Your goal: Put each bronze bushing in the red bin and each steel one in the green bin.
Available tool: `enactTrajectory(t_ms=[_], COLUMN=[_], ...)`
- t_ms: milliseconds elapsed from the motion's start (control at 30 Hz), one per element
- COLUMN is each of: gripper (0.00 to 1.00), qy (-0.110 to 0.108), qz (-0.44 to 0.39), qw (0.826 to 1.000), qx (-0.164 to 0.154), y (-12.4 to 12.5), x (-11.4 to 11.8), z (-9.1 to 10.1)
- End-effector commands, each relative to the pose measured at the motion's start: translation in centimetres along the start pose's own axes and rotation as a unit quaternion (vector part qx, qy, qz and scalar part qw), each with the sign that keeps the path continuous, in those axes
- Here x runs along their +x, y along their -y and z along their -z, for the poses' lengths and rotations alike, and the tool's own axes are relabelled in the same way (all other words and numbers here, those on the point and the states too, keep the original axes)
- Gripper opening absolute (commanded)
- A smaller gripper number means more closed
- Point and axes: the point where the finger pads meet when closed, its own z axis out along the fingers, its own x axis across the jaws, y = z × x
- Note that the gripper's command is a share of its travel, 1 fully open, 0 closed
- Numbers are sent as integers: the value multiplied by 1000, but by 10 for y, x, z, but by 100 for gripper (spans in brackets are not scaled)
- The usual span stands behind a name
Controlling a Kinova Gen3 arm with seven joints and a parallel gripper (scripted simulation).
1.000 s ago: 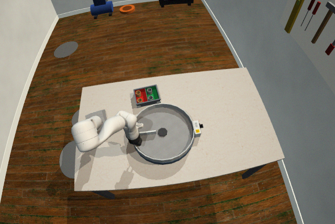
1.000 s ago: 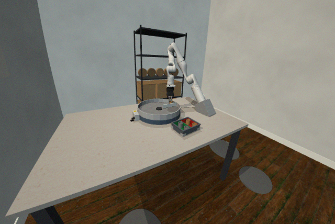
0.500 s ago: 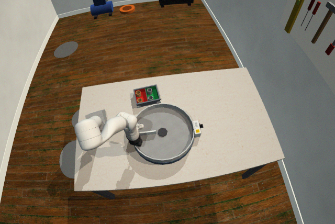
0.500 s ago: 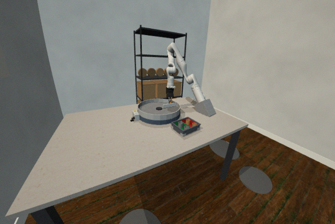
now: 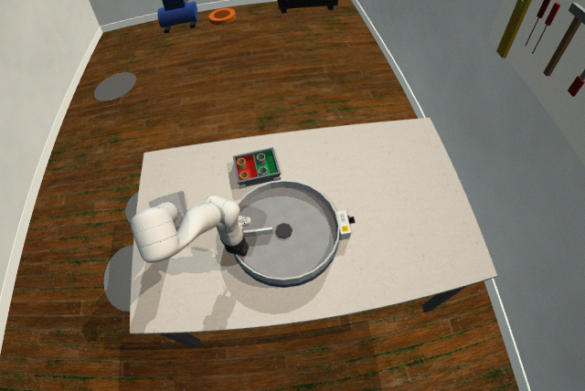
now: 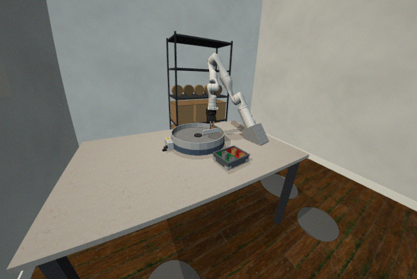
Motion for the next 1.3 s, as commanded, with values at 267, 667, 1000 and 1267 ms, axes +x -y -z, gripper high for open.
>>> enactTrajectory(t_ms=[267,667,1000,1267], gripper=[45,0,0,0], qy=[-1,-3,-3,-3], qz=[-2,-1,-1,-1], qw=[1000,1000,1000,1000], qx=[1,0,0,0], y=[0,1,1,1], x=[1,3,3,3], z=[-1,1,1,1])
